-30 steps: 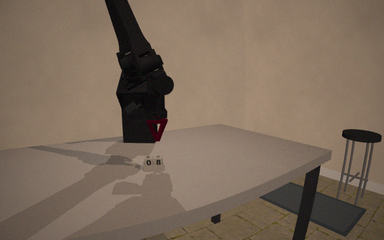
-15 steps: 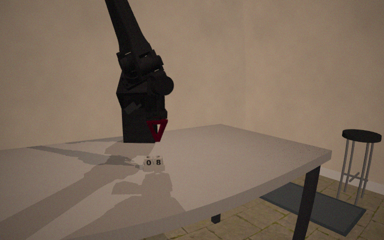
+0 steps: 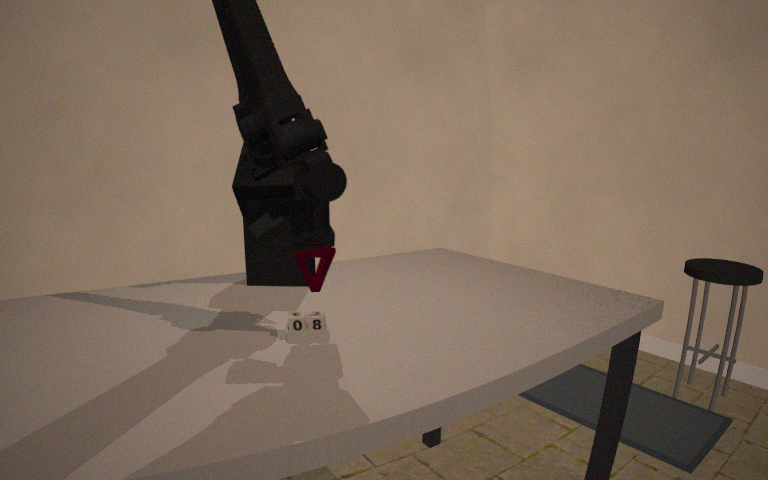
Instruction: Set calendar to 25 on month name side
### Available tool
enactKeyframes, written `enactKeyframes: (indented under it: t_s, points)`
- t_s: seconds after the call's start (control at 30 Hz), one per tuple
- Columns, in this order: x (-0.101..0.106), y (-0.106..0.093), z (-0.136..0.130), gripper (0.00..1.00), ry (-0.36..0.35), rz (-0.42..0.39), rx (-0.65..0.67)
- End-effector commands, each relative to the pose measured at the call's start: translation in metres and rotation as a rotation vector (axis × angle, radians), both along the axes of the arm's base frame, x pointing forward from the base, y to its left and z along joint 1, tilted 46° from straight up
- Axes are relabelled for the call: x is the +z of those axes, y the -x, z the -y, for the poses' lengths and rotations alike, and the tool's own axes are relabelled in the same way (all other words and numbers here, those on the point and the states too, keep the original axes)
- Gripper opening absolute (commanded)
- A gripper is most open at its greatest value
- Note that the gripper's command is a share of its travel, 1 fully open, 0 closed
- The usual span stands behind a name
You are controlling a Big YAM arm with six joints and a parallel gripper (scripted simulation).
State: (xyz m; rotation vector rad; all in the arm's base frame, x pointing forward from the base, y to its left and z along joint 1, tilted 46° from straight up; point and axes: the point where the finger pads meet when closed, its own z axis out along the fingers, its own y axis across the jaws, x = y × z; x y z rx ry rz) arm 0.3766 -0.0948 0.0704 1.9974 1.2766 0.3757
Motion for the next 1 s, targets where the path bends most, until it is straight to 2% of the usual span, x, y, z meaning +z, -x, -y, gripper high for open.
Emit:
enactKeyframes:
  t_s: [0.0, 0.3, 0.97]
  points:
    - [0.000, -0.009, 0.008, 0.45, 0.008, 0.013, -0.006]
    - [-0.011, -0.016, 0.014, 0.45, 0.008, 0.010, -0.006]
    - [-0.023, -0.024, 0.021, 0.45, 0.006, 0.010, -0.010]
